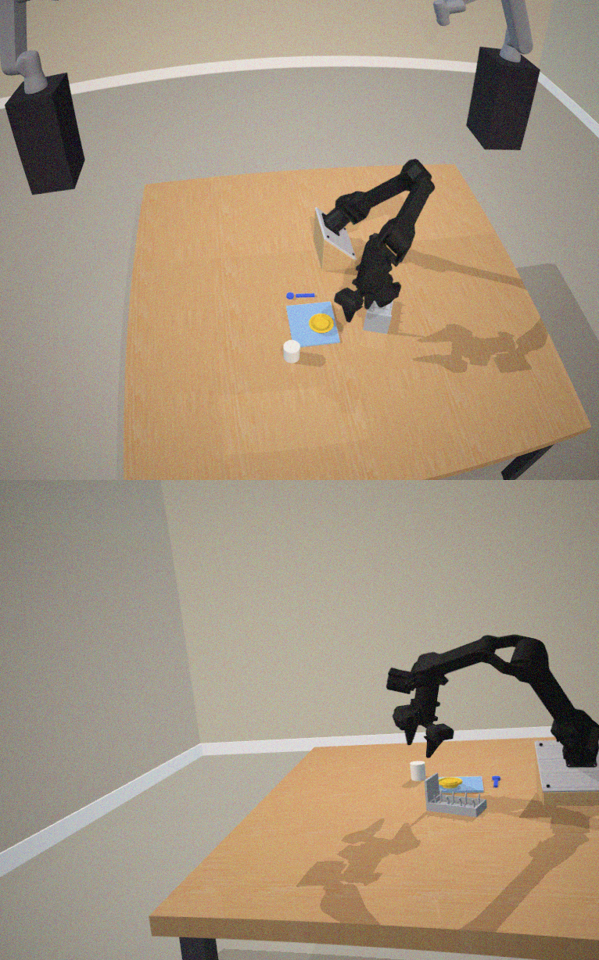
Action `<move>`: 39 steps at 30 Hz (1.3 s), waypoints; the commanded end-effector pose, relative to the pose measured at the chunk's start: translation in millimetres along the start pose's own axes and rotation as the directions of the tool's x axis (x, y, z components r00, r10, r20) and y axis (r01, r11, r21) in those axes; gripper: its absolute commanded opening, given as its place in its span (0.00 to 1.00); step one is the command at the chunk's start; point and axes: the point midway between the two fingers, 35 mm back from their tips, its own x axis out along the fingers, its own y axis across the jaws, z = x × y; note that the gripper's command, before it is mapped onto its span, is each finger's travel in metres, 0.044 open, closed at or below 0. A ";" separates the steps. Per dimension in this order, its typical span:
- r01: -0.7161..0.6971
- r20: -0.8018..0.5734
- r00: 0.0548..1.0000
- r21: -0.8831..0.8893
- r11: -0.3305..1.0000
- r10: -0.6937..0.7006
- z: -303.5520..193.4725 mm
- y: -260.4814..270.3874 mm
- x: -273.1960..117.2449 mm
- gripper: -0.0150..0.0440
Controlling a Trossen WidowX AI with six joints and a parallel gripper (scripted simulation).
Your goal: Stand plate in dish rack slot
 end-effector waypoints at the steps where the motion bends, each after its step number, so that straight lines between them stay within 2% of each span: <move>1: -0.030 -0.033 0.999 0.140 0.990 0.035 -19.6 -11.7 -7.3 0.93; 10: -0.091 -0.066 0.989 0.416 0.905 0.130 -60.6 -27.7 -25.0 0.93; 19: -0.148 -0.054 0.969 0.654 0.742 0.240 -99.6 -36.0 -45.3 0.93; 26: -0.156 -0.048 0.965 0.686 0.710 0.259 -105.5 -36.8 -48.7 0.93; 28: -0.155 -0.049 0.965 0.687 0.710 0.258 -105.1 -35.8 -37.6 0.93; 34: -0.158 -0.046 0.965 0.686 0.710 0.259 -107.5 -11.6 51.5 0.93; 39: -0.160 -0.045 0.964 0.686 0.710 0.261 -103.7 -2.4 59.9 0.93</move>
